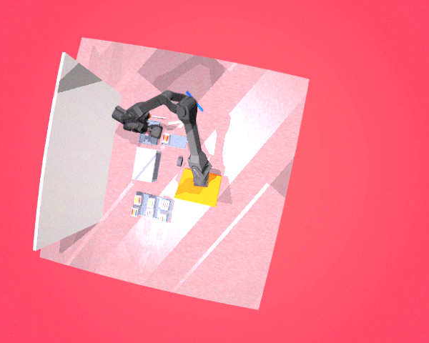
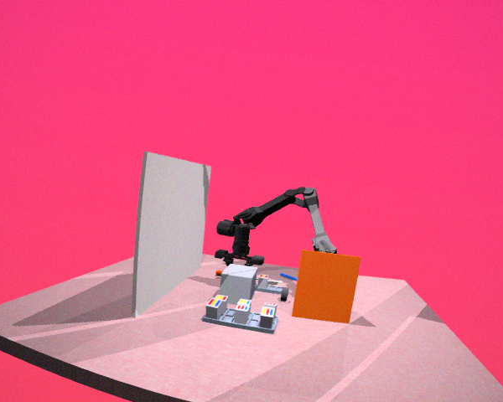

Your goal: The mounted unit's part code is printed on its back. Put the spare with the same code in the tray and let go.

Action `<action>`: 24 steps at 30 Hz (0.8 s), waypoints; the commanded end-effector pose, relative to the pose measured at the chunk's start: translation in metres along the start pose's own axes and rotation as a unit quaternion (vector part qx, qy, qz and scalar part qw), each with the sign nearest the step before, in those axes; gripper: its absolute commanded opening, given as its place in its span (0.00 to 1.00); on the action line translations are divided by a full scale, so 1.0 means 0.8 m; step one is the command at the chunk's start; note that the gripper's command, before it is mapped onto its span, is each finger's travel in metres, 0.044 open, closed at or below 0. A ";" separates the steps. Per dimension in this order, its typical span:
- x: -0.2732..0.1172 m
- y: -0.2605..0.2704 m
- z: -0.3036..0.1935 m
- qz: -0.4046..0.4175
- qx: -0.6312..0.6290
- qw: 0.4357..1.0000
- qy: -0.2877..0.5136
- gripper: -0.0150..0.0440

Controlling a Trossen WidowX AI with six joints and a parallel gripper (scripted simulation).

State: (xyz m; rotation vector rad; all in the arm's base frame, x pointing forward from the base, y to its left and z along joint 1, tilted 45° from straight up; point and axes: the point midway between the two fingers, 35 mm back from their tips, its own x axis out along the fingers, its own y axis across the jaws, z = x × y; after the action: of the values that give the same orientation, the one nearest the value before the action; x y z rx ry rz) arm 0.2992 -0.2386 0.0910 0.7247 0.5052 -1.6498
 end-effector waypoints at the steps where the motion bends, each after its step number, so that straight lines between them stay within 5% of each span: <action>1: 0.000 0.000 0.000 0.000 0.000 1.000 0.000 0.83; 5: 0.000 0.000 0.000 0.000 0.000 1.000 0.000 1.00; 8: -0.014 0.002 -0.001 0.000 0.000 1.000 0.002 1.00; 15: -0.133 -0.001 -0.003 -0.001 -0.006 1.000 0.006 1.00; 24: -0.135 -0.001 -0.003 -0.001 -0.006 1.000 0.006 1.00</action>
State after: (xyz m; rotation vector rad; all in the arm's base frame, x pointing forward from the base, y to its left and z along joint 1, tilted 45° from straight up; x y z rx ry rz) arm 0.3101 -0.1635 0.1580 0.7225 0.5364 -1.6390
